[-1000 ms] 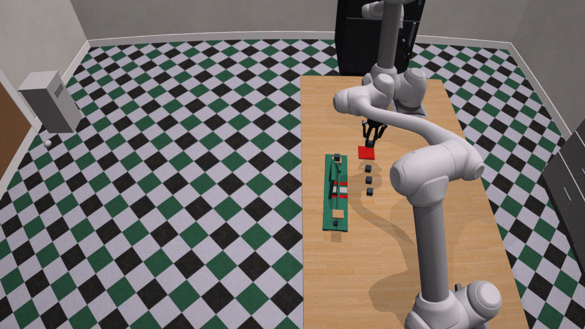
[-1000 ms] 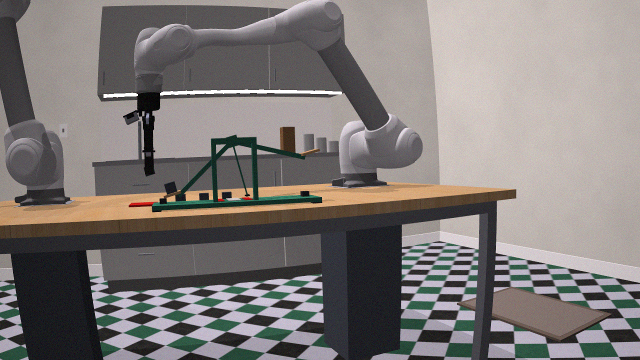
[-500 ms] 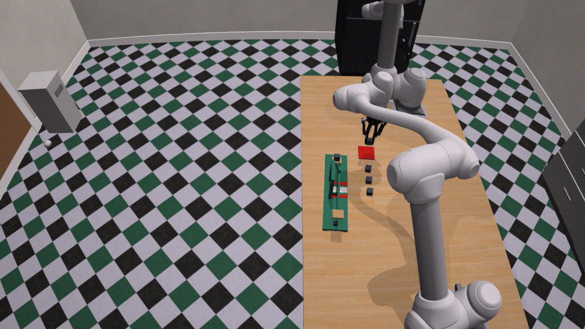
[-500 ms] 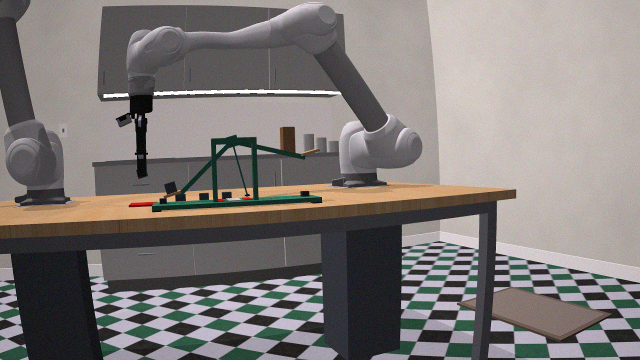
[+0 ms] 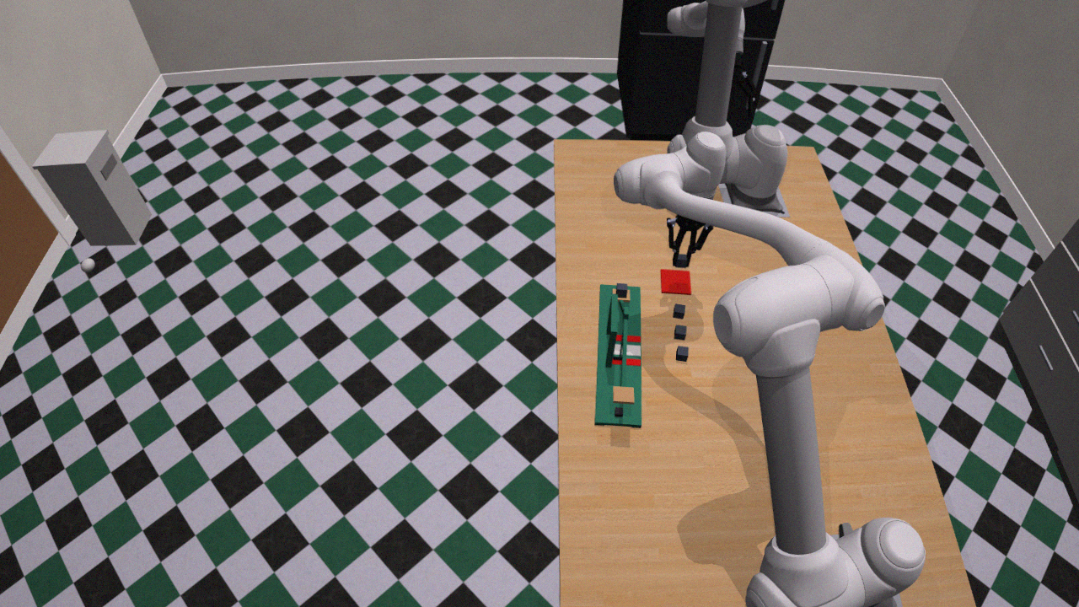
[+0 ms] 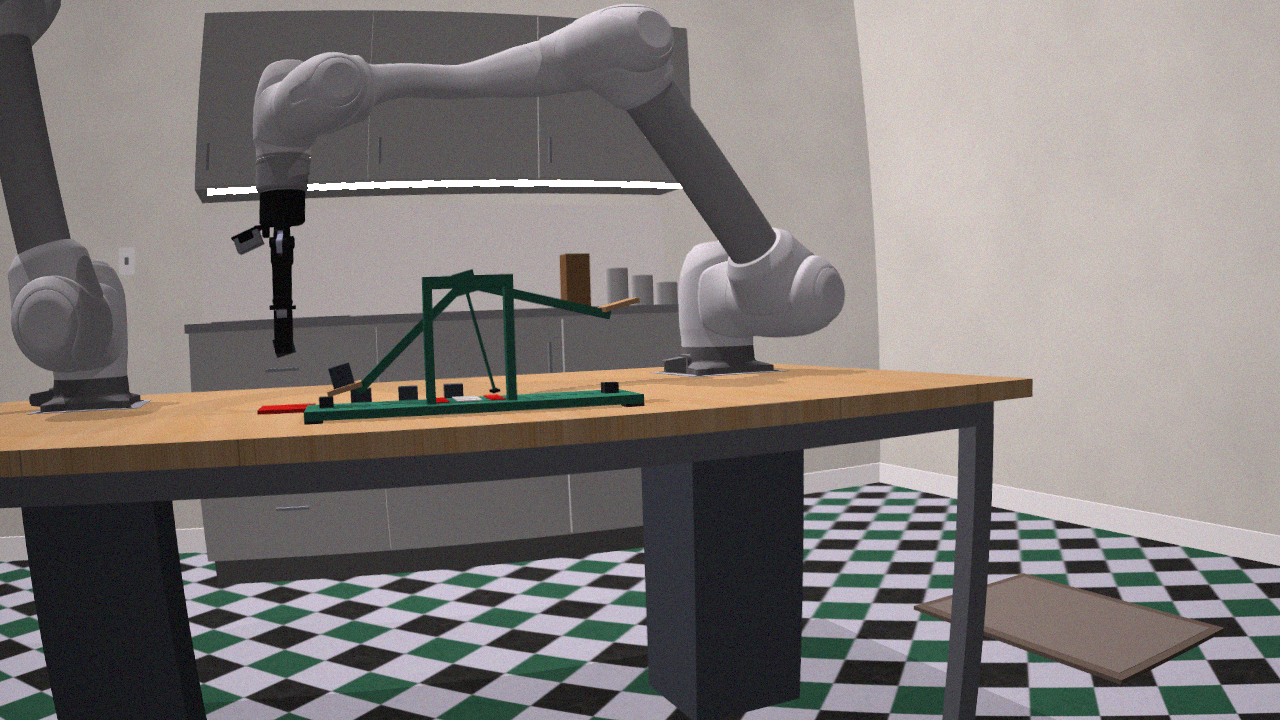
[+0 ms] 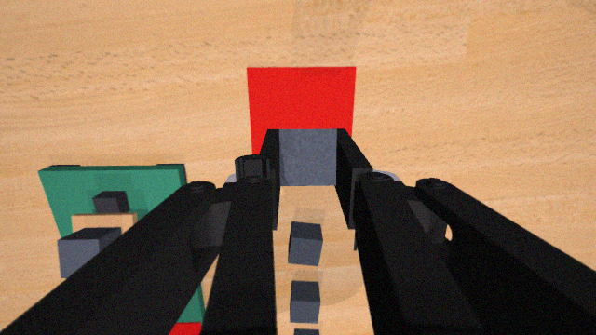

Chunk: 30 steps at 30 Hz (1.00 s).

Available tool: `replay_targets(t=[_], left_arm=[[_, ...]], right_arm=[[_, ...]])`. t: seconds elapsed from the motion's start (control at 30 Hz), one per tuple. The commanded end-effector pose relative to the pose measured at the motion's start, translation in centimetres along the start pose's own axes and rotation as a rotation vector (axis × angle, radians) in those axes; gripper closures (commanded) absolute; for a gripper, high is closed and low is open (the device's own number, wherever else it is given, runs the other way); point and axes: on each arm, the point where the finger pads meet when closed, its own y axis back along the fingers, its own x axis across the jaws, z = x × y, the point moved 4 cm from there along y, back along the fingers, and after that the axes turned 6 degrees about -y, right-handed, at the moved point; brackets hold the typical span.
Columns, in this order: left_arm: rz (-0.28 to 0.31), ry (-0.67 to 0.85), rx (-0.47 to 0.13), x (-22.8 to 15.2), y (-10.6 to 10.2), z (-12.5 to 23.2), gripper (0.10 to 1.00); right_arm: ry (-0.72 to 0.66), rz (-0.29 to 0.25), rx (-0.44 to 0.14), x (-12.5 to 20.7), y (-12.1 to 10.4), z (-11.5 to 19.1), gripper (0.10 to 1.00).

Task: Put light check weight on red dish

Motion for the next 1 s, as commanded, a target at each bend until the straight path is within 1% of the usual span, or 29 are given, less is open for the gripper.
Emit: replay_targets(t=[0.0,0.3,0.53,0.6,0.97], left_arm=[[-0.001,0.0,0.002,0.0,0.2,0.0,0.855],[-0.001,0.0,0.002,0.0,0.0,0.0,0.855],[-0.001,0.0,0.002,0.0,-1.3,0.0,0.855],[-0.001,0.0,0.002,0.0,-1.3,0.0,0.855],[-0.001,0.0,0.002,0.0,-5.0,0.0,0.855]], right_arm=[[0.0,0.0,0.001,0.0,0.1,0.0,0.098],[0.0,0.0,0.001,0.0,0.1,0.0,0.098],[0.0,0.0,0.001,0.0,0.1,0.0,0.098],[0.0,0.0,0.001,0.0,0.1,0.0,0.098],[0.0,0.0,0.001,0.0,0.1,0.0,0.098]])
